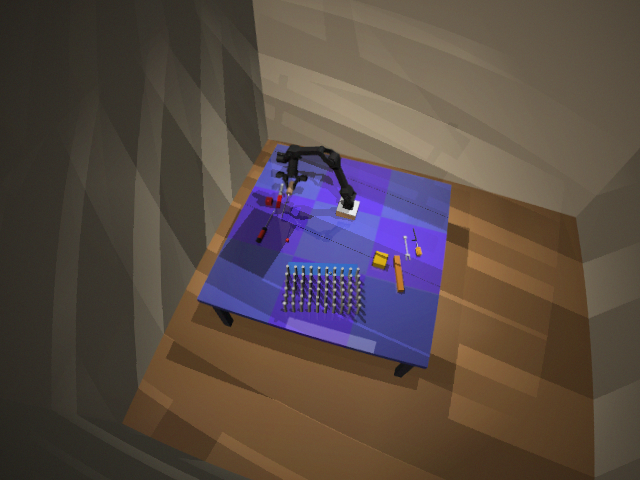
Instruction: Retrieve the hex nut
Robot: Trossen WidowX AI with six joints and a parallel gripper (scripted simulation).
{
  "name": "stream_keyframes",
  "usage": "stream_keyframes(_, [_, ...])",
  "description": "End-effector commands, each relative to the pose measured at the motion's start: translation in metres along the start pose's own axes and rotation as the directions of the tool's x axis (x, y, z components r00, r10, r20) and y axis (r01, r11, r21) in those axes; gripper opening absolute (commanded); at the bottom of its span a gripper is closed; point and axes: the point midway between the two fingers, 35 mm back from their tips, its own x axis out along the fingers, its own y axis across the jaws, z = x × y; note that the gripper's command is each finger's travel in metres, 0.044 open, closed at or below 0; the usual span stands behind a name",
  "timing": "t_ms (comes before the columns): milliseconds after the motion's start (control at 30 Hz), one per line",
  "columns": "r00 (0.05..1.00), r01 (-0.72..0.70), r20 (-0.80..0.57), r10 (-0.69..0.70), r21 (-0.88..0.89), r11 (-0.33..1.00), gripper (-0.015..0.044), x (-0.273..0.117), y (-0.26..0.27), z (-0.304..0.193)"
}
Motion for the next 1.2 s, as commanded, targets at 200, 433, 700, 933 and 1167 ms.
stream_keyframes(200, [1.000,0.003,-0.007,-0.003,-0.001,1.000,0.0000,0.010,0.001,0.006])
stream_keyframes(433, [1.000,0.003,-0.007,-0.003,-0.001,1.000,0.0000,0.016,0.001,0.010])
stream_keyframes(700, [1.000,0.003,-0.007,-0.003,-0.001,1.000,0.0000,0.023,0.002,0.015])
stream_keyframes(933, [1.000,0.003,-0.007,-0.003,-0.001,1.000,0.0000,0.029,0.003,0.019])
stream_keyframes(1167, [1.000,0.003,-0.007,-0.003,-0.001,1.000,0.0000,0.035,0.003,0.023])
